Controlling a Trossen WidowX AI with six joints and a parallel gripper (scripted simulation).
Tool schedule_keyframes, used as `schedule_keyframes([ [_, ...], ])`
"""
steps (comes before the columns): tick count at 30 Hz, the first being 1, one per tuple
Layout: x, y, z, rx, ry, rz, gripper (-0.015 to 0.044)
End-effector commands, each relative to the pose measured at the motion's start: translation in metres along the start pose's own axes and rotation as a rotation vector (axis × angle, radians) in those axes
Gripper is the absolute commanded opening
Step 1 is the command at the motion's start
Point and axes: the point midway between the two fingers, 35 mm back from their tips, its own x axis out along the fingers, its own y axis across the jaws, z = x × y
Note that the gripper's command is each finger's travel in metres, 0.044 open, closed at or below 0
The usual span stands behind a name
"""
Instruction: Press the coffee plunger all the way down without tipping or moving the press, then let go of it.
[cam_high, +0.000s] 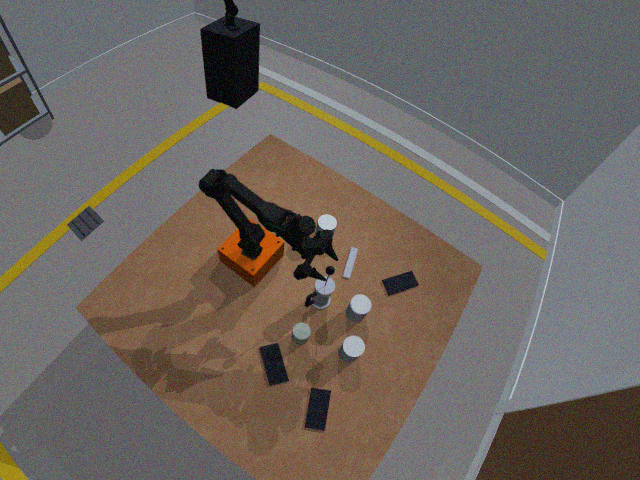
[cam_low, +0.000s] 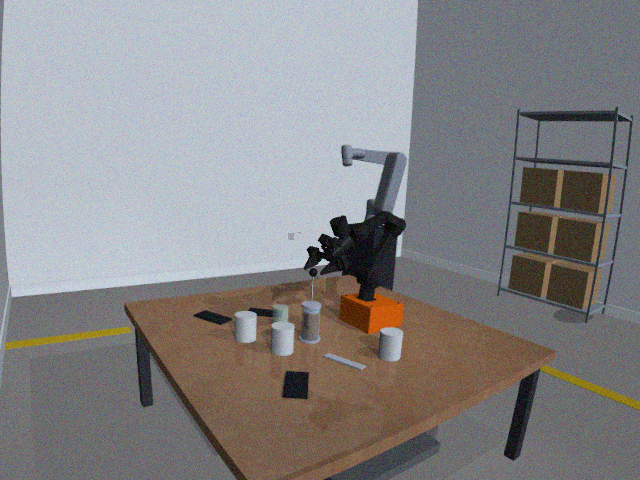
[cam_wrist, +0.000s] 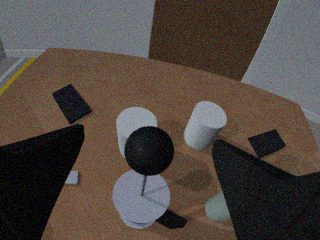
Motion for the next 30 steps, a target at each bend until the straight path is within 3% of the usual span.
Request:
schedule_keyframes([
  [1, 0.003, 0.0, -0.002, -0.003, 0.007, -0.003, 0.0335],
  [9, 0.003, 0.0, -0.002, -0.003, 0.007, -0.003, 0.0125],
  [30, 0.014, -0.001, -0.013, -0.003, 0.007, -0.003, 0.0121],
])
